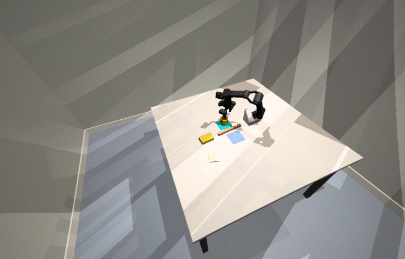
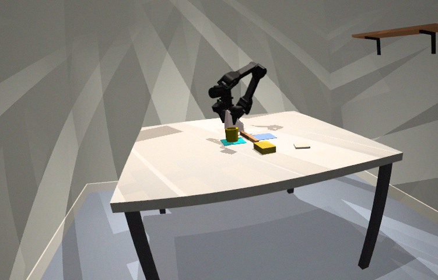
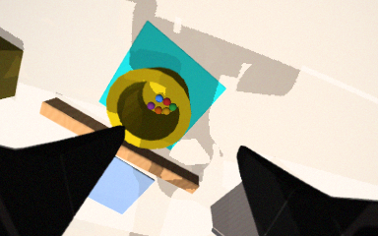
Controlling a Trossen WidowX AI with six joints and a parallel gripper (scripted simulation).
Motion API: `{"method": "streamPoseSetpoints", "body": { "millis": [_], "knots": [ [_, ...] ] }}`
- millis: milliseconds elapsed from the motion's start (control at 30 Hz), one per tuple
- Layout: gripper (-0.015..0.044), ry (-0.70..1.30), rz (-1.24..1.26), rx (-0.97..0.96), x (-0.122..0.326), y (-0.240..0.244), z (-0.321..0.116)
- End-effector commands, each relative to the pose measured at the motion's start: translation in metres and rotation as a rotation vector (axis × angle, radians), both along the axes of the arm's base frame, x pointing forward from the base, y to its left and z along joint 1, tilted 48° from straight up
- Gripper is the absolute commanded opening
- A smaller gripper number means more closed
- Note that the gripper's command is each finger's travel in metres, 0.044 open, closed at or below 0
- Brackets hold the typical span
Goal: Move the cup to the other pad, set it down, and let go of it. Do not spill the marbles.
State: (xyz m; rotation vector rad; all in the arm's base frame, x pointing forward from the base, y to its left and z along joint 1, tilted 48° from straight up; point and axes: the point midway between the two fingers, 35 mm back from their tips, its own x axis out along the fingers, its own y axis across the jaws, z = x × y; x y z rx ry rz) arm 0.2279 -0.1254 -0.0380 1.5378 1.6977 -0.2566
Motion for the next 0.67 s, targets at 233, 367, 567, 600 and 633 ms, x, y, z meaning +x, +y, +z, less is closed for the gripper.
{"method": "streamPoseSetpoints", "body": {
  "millis": [233, 367, 567, 600, 633],
  "knots": [
    [0.044, -0.015, 0.002, -0.02, -0.002, -0.032, 0.027],
    [0.044, -0.017, 0.003, -0.022, -0.004, -0.042, 0.038],
    [0.044, -0.018, 0.003, -0.023, -0.007, -0.045, 0.041],
    [0.044, -0.009, -0.002, -0.012, -0.007, -0.041, 0.038],
    [0.044, -0.009, -0.002, -0.012, -0.007, -0.041, 0.038]
  ]
}}
